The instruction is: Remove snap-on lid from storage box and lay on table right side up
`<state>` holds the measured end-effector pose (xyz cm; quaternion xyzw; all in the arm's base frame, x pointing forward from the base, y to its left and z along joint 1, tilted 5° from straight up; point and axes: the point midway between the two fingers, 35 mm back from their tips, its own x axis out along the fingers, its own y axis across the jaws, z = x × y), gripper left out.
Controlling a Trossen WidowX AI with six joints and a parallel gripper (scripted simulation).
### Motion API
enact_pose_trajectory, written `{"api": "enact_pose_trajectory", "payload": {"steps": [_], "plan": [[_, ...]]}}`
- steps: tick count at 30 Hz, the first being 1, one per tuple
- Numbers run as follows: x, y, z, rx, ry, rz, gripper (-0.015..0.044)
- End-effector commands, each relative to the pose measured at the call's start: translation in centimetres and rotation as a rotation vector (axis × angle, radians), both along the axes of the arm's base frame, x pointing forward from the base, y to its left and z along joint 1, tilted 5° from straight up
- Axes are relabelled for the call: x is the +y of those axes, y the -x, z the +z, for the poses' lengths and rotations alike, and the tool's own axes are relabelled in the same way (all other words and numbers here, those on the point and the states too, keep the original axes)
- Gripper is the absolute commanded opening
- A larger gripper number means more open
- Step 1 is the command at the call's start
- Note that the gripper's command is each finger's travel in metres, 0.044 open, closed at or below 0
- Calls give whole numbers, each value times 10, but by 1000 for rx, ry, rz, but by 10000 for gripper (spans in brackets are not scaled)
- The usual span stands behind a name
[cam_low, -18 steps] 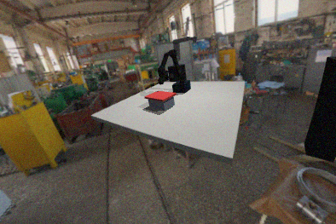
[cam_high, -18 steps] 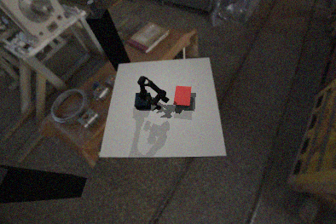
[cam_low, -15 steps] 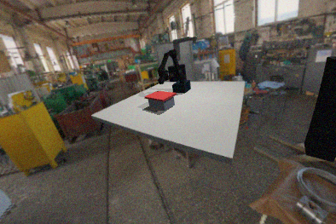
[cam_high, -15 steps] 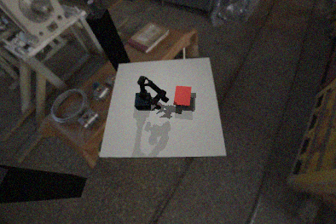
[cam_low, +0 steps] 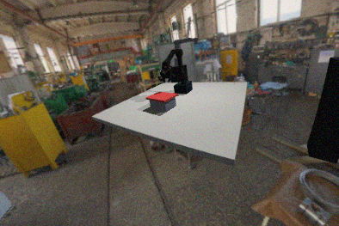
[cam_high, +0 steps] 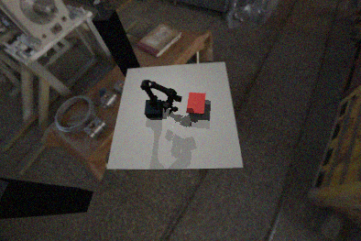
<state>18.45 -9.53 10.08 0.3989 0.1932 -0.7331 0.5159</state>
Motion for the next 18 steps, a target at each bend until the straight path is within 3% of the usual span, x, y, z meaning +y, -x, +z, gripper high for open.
{"api": "enact_pose_trajectory", "payload": {"steps": [1,4,11,18], "plan": [[35,-39,-3,-250,-93,190,235],[51,-54,-1,-306,-123,310,235],[143,-99,23,-805,-338,669,235],[164,-102,35,-908,-388,749,235]]}}
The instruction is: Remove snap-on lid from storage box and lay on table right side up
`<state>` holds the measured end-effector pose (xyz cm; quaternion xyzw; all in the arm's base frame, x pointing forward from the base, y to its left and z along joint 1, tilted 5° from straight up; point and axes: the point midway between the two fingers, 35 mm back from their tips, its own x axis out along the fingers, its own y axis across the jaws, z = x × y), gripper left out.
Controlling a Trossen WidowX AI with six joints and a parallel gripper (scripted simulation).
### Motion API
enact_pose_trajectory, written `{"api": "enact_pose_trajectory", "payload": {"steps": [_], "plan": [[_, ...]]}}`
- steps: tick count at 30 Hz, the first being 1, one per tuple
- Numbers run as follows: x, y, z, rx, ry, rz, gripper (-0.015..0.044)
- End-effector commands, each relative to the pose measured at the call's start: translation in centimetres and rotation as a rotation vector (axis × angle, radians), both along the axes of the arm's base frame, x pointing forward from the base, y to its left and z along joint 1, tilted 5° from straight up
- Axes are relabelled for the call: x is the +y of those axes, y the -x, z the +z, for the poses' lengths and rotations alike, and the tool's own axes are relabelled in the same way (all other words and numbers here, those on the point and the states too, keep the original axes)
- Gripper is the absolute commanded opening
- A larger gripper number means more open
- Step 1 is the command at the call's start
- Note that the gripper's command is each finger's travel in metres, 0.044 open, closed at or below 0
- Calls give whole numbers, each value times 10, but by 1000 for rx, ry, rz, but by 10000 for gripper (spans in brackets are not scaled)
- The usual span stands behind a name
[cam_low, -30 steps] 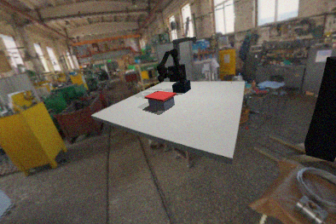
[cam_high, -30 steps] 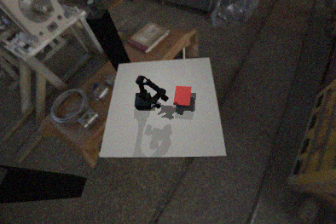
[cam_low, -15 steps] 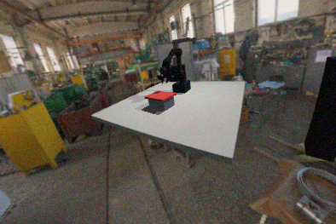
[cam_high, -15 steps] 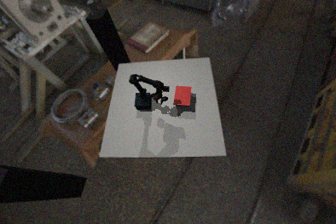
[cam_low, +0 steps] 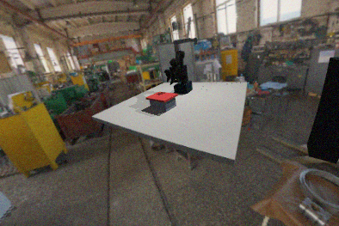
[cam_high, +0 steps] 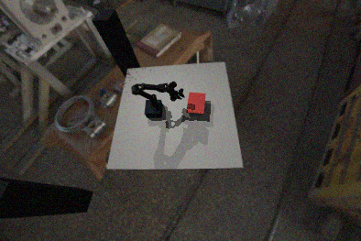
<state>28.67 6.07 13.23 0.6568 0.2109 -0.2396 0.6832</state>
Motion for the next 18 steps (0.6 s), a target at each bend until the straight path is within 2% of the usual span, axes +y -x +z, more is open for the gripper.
{"api": "enact_pose_trajectory", "payload": {"steps": [1,8,12,18], "plan": [[8,0,3,-42,-15,39,235],[8,0,1,-42,-15,39,235],[6,-4,-43,-42,-15,39,235],[6,-5,-46,-42,-15,39,235]]}}
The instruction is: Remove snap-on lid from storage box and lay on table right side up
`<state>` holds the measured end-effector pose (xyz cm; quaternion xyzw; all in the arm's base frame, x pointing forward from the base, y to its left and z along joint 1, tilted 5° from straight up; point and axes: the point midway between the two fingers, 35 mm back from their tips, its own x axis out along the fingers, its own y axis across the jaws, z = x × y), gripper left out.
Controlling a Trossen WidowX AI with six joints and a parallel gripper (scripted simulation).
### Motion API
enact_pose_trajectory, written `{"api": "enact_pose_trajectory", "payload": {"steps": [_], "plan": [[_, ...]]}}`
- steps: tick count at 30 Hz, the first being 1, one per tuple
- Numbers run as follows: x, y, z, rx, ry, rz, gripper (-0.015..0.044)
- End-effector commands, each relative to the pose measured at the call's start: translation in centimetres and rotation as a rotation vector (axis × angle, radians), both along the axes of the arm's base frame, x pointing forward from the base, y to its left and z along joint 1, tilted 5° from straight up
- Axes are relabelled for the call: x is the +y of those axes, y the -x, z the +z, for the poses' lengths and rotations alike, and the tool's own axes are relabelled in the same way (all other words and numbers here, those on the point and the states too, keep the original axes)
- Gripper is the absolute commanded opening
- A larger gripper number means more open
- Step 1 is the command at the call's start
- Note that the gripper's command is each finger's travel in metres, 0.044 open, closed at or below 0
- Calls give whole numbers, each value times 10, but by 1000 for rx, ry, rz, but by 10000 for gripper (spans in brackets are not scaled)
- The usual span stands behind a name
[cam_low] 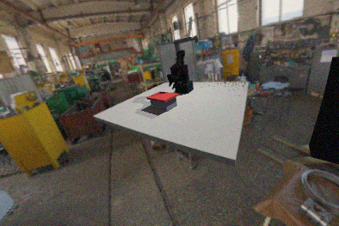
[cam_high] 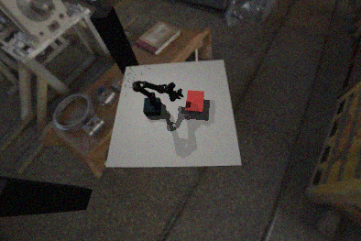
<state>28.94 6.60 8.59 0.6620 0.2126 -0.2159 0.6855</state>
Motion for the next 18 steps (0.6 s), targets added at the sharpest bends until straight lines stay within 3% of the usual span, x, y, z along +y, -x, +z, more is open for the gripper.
{"api": "enact_pose_trajectory", "payload": {"steps": [1,18], "plan": [[1,-3,0,-10,0,6,235],[2,-26,-12,-9,2,6,235]]}}
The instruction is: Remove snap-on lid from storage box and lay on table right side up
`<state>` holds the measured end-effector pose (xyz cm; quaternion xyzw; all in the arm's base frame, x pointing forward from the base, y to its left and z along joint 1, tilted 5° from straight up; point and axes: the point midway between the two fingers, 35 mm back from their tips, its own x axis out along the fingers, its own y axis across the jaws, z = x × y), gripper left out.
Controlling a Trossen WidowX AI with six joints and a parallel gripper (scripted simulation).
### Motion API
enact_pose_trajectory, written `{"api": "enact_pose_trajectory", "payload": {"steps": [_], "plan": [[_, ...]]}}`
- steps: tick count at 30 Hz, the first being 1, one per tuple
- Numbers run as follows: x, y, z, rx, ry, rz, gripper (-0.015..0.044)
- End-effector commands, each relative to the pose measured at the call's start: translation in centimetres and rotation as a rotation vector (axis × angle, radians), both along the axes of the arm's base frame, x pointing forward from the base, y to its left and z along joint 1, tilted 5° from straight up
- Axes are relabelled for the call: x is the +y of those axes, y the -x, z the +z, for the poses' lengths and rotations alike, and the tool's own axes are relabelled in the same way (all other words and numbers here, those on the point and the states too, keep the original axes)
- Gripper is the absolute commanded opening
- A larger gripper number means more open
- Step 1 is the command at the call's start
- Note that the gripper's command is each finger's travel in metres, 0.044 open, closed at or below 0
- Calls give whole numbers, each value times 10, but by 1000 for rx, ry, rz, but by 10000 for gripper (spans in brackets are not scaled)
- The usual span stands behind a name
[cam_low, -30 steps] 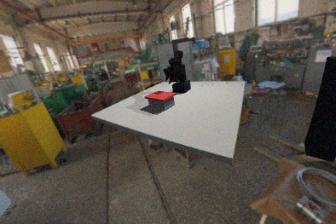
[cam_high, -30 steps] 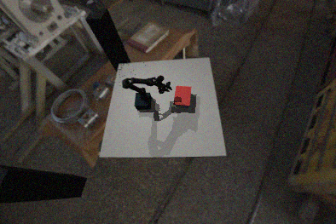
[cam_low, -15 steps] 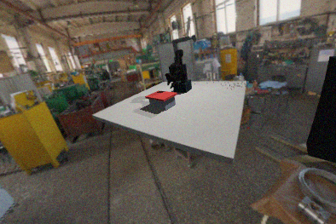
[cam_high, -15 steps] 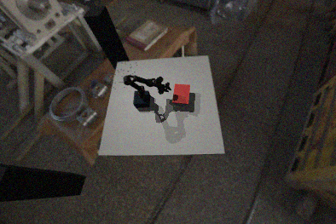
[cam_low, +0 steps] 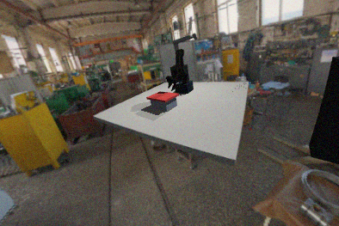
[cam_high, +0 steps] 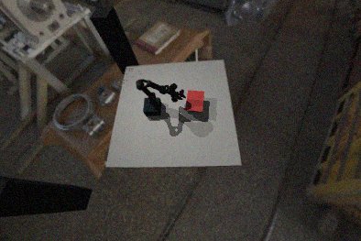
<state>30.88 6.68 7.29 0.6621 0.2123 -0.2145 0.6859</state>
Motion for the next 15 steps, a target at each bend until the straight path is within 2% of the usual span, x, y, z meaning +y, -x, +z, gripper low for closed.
{"api": "enact_pose_trajectory", "payload": {"steps": [1,15], "plan": [[1,-7,0,-6,2,5,235],[0,-26,-13,-8,2,4,235]]}}
